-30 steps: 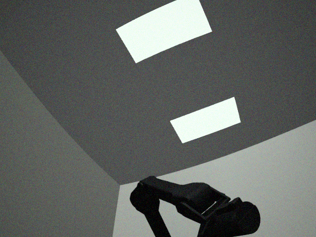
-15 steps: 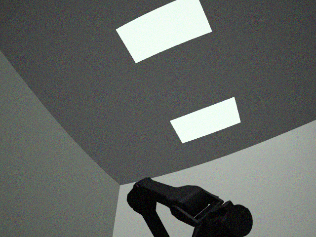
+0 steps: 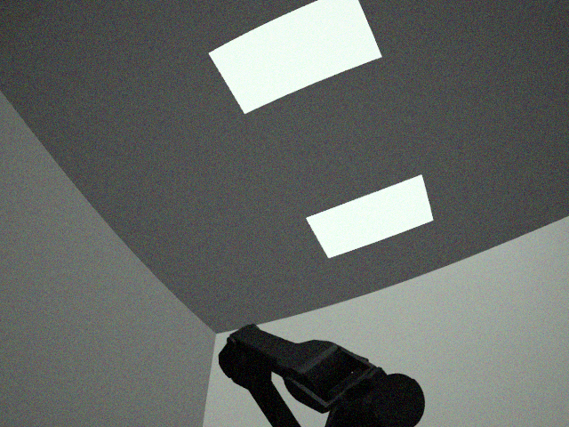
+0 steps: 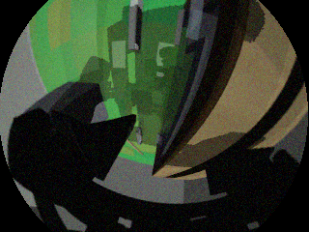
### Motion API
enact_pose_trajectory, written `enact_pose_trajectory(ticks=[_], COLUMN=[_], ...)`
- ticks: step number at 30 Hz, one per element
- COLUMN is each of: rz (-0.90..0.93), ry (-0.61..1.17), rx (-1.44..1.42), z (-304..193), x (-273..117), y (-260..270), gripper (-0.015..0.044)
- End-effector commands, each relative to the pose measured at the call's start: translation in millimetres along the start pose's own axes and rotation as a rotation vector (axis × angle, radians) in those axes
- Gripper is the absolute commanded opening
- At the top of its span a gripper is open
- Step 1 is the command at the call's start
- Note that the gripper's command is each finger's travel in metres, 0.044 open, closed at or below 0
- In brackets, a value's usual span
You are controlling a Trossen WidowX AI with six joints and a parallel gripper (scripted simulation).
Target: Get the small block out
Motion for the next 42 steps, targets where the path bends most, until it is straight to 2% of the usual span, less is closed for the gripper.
enact_pose_trajectory(ticks=[1,42], rz=[-0.002,-0.002], ry=[0.002,0.006], rx=[0.001,0.0], z=[-7.2,-70.1], x=[2.4,25.0], y=[-1.2,-9.3], gripper=[0.04,0.04])
Point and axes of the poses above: the point midway between the two fingers, 35 mm back from their tips, its own x axis out along the fingers, its own y axis across the jaws, z = x × y, the point moved 8 cm from there along -x, back along the fingers, and after that the axes turned 7 degrees about x, right-handed, at the moved point
